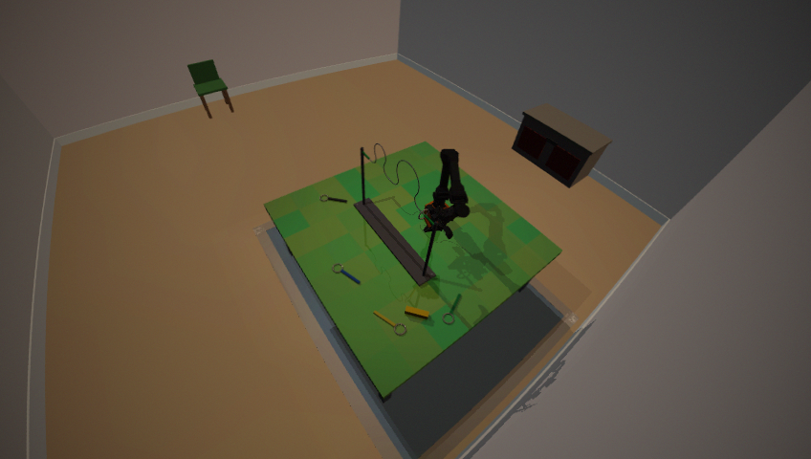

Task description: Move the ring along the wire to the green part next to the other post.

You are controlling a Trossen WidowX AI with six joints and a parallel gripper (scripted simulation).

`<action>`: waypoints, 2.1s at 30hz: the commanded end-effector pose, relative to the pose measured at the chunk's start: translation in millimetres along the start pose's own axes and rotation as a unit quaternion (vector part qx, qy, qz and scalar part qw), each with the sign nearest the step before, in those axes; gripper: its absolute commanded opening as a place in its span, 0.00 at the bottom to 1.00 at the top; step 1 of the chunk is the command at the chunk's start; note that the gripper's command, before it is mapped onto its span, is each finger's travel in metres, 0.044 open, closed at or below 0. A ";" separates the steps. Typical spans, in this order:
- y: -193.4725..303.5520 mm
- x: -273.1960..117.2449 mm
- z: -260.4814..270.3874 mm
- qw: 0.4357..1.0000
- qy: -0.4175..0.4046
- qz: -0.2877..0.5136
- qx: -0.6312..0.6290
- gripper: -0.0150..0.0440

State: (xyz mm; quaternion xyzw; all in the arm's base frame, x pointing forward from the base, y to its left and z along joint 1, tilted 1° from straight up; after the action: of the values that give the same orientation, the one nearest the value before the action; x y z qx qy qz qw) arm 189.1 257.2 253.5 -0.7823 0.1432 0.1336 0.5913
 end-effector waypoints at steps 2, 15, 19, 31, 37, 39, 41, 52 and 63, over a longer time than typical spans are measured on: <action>-1.3 -0.7 6.4 1.000 0.001 -0.001 0.002 0.00; -4.4 -2.4 18.8 1.000 0.001 -0.001 0.002 0.00; -5.3 -2.9 22.4 1.000 0.001 -0.001 0.002 0.00; 7.3 3.0 26.7 1.000 0.001 -0.001 0.002 0.00; 9.3 3.9 27.3 1.000 0.001 -0.001 0.002 0.00; 9.3 3.9 27.3 1.000 0.001 -0.001 0.002 0.00; 9.3 3.9 27.3 1.000 0.001 -0.001 0.002 0.00; 9.3 3.9 27.3 1.000 0.001 -0.001 0.002 0.00; 9.0 3.7 27.1 1.000 0.000 -0.001 0.000 0.44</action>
State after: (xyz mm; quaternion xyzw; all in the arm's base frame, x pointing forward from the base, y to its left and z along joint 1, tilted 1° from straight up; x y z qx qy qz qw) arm 188.1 280.7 236.9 -0.7825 0.1424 0.1335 0.5913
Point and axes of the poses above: the point midway between the two fingers, 35 mm back from their tips, its own x axis out along the fingers, its own z axis across the jaws, y = z × x, the point moved 9 cm from there along -x, back along the fingers, and after that the axes turned 14 degrees about -x, right-handed, at the moved point
